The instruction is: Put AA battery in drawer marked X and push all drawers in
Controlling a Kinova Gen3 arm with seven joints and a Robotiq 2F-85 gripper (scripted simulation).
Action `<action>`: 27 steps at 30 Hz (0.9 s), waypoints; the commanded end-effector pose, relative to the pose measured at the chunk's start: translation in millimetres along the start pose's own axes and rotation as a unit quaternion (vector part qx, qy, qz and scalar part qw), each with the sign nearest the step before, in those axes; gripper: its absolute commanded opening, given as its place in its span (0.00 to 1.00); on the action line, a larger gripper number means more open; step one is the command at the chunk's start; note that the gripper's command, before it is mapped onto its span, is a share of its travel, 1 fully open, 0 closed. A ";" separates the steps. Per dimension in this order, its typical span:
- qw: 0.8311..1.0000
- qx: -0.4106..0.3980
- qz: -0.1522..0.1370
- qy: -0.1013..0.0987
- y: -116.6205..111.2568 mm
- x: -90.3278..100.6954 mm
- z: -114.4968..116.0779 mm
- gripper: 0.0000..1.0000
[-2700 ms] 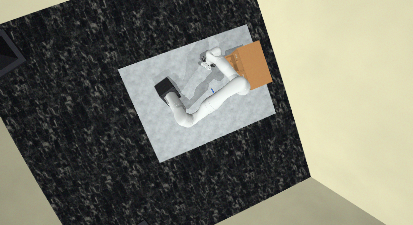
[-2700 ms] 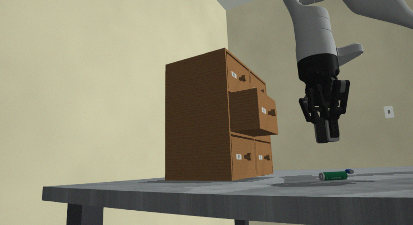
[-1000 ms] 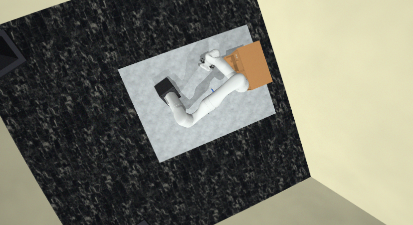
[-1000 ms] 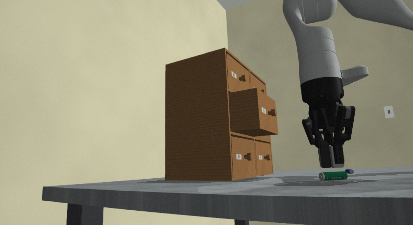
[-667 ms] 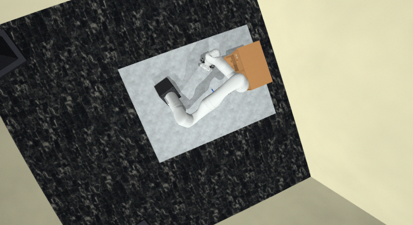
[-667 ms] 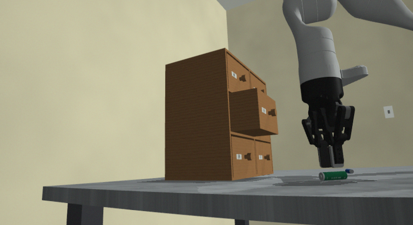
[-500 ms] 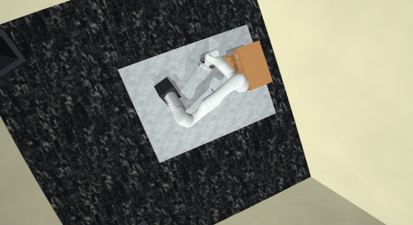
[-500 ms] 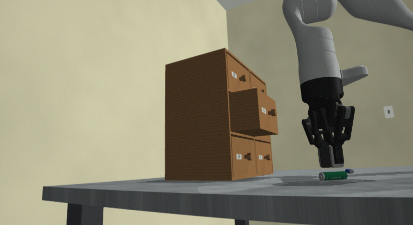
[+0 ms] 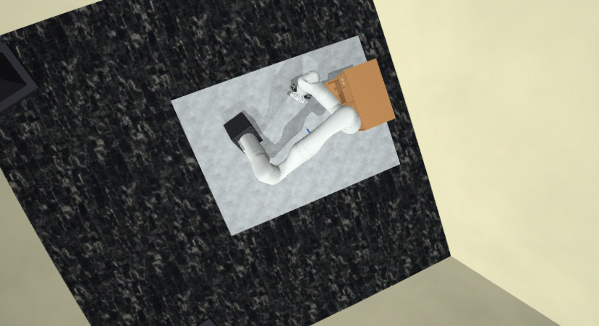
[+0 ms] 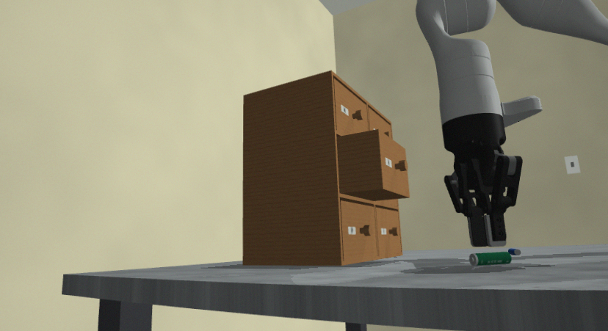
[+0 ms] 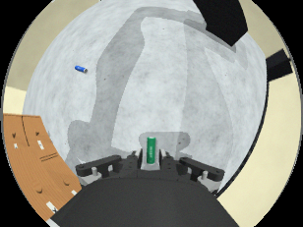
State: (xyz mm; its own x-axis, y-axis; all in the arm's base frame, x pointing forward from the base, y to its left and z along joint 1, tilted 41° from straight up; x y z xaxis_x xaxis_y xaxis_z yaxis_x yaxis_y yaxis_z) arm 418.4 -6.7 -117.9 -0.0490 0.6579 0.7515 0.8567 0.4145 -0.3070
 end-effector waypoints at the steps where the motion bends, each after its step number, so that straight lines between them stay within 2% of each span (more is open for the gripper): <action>1: 1.000 0.000 -0.001 0.000 0.6 0.2 0.1 0.29; 10: 1.000 0.000 -0.001 0.000 0.7 -15.6 0.1 0.29; 27: 1.000 0.000 -0.001 0.000 0.7 -20.1 0.1 0.29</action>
State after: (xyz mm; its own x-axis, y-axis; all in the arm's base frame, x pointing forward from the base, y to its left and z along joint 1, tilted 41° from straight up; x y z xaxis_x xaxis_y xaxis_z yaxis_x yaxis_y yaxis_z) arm 419.5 -20.5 -133.6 -0.0491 0.6579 0.7515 0.8568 0.4145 -0.3069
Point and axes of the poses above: the point where the finger pads meet when closed, its own x axis back along the fingers, its own z axis across the jaws, y = z × x, the point moved 3 cm from there along x, back along the fingers, and after that the axes turned 4 degrees about x, right-handed, at the moved point
